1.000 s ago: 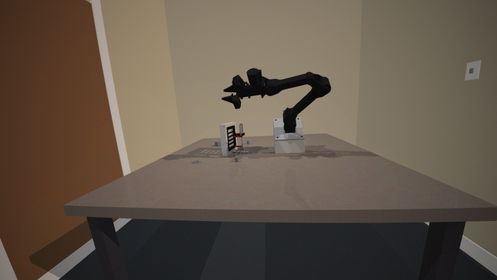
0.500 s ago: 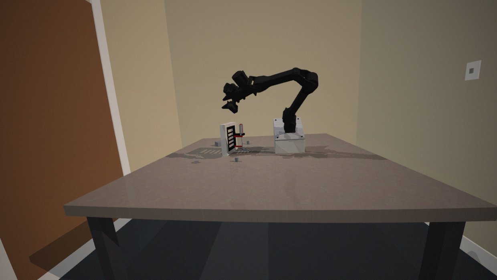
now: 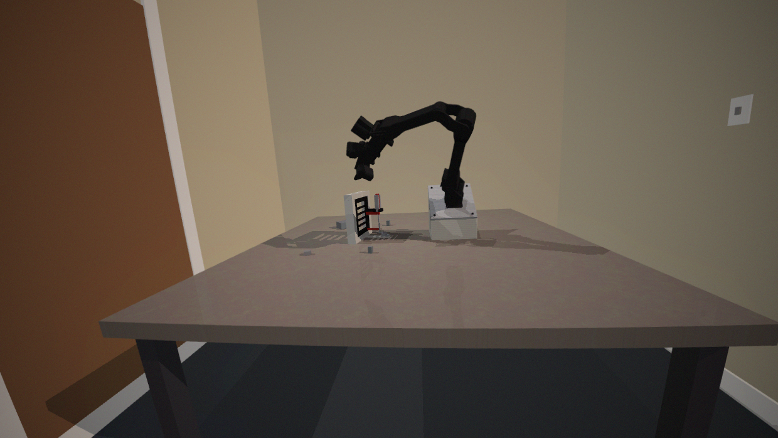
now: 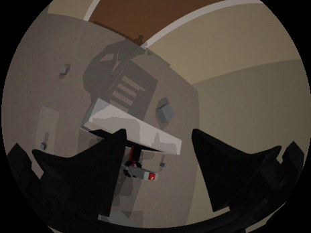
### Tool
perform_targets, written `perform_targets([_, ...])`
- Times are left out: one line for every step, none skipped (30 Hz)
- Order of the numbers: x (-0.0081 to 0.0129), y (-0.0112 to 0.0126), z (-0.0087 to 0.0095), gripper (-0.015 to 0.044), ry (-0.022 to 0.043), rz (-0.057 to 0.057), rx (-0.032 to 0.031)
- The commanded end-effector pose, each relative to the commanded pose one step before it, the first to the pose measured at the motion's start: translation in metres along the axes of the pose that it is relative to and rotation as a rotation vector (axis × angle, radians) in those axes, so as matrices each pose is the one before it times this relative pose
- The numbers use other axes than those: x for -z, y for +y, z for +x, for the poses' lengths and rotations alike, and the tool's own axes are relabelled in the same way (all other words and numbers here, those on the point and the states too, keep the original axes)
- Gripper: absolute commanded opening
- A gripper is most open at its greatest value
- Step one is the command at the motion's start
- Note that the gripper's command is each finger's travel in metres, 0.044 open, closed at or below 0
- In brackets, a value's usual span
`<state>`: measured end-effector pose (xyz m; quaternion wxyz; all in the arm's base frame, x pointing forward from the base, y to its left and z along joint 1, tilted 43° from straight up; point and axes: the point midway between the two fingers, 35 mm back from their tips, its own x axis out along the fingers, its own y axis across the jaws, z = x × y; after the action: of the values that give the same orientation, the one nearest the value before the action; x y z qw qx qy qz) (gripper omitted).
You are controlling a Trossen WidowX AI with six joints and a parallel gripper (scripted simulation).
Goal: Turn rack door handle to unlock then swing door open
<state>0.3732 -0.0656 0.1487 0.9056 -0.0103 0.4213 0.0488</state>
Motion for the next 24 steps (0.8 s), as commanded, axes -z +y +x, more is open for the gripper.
perform_targets([0.00708,-0.00407,0.00813,0.0294,0.06546,0.0152,-0.04016])
perform_targets([0.00301,-0.00129,0.00259,0.0294,0.02152,0.0066,-0.01185])
perform_targets([0.00296,-0.0013,0.00255,0.0294,0.02126,0.0069,-0.0121])
perform_targets([0.00291,-0.00131,0.0025,0.0294,0.021,0.0072,-0.01234])
perform_targets([0.00286,-0.00132,0.00245,0.0294,0.02073,0.0075,-0.01258])
perform_targets([0.00281,-0.00133,0.0024,0.0294,0.02046,0.0078,-0.01281])
perform_targets([0.00276,-0.00134,0.00235,0.0294,0.02019,0.0081,-0.01305])
perform_targets([0.00271,-0.00135,0.0023,0.0294,0.01991,0.0083,-0.01329])
perform_targets([0.00265,-0.00136,0.00225,0.0294,0.01962,0.0086,-0.01352])
perform_targets([0.0026,-0.00136,0.0022,0.0294,0.01934,0.0089,-0.01375])
perform_targets([0.00255,-0.00137,0.00215,0.0294,0.01904,0.0091,-0.01398])
perform_targets([0.0025,-0.00138,0.00209,0.0294,0.01875,0.0094,-0.01421])
perform_targets([0.00244,-0.00138,0.00204,0.0294,0.01845,0.0096,-0.01443])
perform_targets([0.00239,-0.00139,0.00198,0.0294,0.01815,0.0098,-0.01465])
perform_targets([0.00233,-0.00139,0.00193,0.0294,0.01785,0.0101,-0.01488])
perform_targets([0.00228,-0.0014,0.00187,0.0294,0.01754,0.0103,-0.01509])
perform_targets([0.00222,-0.0014,0.00181,0.0294,0.01723,0.0105,-0.01531])
perform_targets([0.00217,-0.00141,0.00175,0.0294,0.01692,0.0107,-0.01552])
perform_targets([0.00211,-0.00141,0.00169,0.0294,0.0166,0.0109,-0.01573])
perform_targets([0.00205,-0.00141,0.00163,0.0294,0.01628,0.0111,-0.01594])
perform_targets([0.002,-0.00142,0.00157,0.0294,0.01597,0.0113,-0.01614])
perform_targets([0.00194,-0.00142,0.00151,0.0294,0.01565,0.0115,-0.01634])
perform_targets([0.00188,-0.00142,0.00145,0.0294,0.01532,0.0117,-0.01654])
perform_targets([0.00183,-0.00142,0.00138,0.0294,0.015,0.0118,-0.01674])
